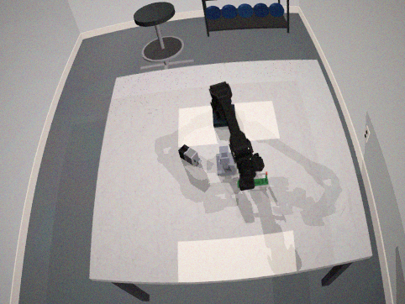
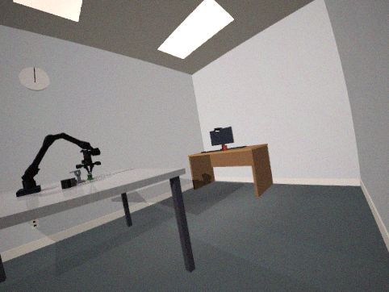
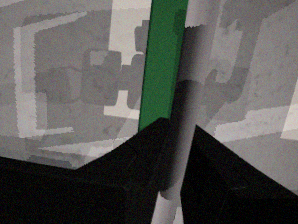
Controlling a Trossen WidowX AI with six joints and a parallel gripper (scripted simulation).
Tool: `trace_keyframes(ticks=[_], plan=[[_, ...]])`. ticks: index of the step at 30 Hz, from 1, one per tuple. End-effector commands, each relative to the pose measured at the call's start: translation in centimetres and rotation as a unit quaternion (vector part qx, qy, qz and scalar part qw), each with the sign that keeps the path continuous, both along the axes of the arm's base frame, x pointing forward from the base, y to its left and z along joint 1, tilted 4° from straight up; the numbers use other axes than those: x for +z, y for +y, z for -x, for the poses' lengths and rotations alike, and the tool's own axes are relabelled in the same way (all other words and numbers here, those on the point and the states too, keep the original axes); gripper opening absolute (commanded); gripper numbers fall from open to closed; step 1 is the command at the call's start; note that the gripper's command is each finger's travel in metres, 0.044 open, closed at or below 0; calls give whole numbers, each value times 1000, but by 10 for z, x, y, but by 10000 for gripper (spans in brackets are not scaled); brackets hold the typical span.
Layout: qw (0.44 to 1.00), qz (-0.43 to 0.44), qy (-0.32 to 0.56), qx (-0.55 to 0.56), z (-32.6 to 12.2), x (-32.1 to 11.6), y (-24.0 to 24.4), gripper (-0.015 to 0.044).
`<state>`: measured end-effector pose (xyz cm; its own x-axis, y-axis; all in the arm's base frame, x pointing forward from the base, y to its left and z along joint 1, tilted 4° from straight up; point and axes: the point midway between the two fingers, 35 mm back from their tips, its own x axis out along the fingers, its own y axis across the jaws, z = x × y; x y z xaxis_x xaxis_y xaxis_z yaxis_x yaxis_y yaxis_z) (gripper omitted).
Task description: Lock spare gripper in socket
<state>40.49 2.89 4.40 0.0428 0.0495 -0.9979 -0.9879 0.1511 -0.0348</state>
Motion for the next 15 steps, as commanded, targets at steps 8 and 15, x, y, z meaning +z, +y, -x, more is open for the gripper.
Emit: trace_keyframes(ticks=[8,15], plan=[[1000,0,-1,2,1,-17,-1,0],[1000,0,-3,2,2,-24,-2,0]])
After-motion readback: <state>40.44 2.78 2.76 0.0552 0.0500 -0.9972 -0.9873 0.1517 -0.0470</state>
